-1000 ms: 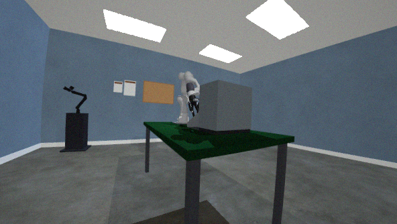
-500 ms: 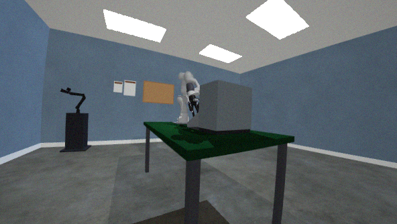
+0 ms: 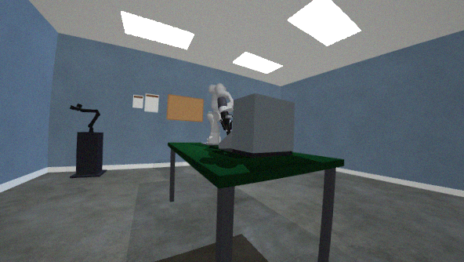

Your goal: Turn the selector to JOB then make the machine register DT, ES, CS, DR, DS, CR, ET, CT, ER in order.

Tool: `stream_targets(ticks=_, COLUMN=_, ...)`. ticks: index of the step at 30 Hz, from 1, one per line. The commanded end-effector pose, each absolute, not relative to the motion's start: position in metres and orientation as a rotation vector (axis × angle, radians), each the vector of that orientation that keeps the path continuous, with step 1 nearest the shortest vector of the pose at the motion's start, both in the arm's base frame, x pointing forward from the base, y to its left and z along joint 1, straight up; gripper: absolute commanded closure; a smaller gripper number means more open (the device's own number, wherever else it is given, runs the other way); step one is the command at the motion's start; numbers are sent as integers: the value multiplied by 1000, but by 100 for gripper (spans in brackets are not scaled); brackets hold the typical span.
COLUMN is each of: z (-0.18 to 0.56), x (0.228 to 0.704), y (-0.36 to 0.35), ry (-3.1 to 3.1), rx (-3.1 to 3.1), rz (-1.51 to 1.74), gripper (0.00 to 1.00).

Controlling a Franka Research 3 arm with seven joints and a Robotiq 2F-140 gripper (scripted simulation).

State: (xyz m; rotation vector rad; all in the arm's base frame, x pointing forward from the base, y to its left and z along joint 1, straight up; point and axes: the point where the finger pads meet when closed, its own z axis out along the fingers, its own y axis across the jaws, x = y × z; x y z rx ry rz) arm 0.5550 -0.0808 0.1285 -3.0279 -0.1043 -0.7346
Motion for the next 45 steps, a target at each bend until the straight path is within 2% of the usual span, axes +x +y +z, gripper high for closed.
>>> stream_targets(ticks=1, z=128, x=555, y=-81, ry=-113, rx=-3030, rz=-736, gripper=90)
stream_targets(ticks=45, z=128, x=555, y=-81, ry=-40, rx=-3021, rz=-732, gripper=90)
